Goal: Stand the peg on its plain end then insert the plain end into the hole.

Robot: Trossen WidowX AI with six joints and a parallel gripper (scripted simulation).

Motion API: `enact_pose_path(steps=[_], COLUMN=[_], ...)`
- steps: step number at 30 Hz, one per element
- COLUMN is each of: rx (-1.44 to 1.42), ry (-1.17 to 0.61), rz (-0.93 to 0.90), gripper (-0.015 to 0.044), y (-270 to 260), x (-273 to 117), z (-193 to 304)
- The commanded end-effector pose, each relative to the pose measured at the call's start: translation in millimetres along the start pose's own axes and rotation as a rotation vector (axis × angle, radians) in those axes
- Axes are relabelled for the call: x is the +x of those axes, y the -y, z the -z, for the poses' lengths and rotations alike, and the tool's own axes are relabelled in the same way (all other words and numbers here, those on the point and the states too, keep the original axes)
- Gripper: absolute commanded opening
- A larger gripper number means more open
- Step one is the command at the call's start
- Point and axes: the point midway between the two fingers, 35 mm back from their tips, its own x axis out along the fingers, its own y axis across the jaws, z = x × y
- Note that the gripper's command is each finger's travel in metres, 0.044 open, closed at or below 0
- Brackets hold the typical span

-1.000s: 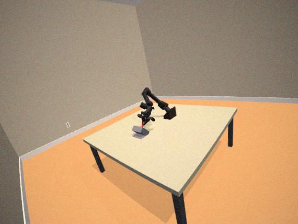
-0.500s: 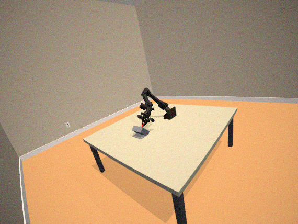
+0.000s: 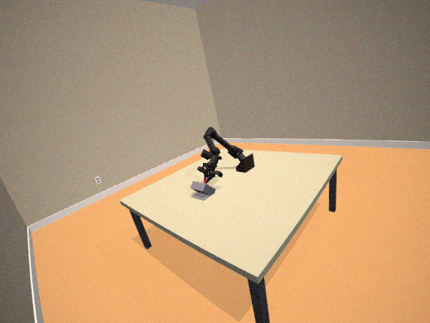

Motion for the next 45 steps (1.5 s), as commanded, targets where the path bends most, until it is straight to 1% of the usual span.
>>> enact_pose_path(steps=[1, 9, 26, 45], rx=[-0.007, 0.000, 0.000, -0.003], ry=[0.003, 0.000, 0.000, -0.001], rz=[-0.002, 0.000, -0.001, -0.007], gripper=[0.0000, 0.0000, 0.0440, 0.0440], y=[-1.0, 0.0, -0.1, -1.6], x=[2.0, 0.3, -3.1, -29.9], z=[-1.4, 0.0, -0.6, -3.7])
